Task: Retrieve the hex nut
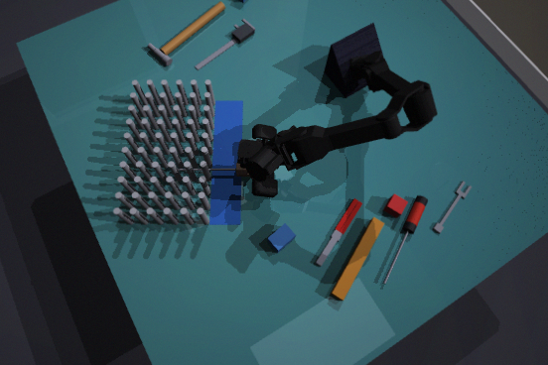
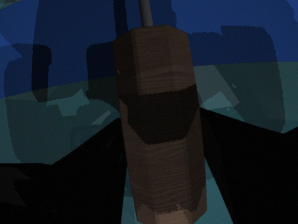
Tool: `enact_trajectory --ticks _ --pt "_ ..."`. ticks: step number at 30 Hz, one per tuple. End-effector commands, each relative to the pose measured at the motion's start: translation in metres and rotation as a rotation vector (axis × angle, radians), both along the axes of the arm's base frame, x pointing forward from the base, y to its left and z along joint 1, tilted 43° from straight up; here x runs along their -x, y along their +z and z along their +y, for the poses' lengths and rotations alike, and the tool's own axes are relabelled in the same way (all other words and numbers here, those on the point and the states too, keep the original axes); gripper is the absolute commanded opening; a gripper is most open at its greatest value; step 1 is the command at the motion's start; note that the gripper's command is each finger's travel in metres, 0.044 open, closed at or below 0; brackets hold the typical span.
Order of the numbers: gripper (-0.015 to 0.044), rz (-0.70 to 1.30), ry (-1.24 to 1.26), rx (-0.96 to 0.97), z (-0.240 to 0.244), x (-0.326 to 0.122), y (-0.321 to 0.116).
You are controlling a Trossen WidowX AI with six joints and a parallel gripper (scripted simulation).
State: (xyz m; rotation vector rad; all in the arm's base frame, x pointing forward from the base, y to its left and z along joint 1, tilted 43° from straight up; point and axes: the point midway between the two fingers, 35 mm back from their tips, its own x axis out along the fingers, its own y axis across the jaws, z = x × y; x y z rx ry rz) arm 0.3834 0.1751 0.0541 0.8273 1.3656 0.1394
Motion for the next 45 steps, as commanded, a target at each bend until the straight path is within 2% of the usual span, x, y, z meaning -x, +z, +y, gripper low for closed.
enact_trajectory --ticks 1,45 --pt "0.0 -0.001 -0.005 -0.001 0.0 0.002 0.002" --pt "0.0 0.001 -0.005 -0.001 0.006 0.03 0.011"
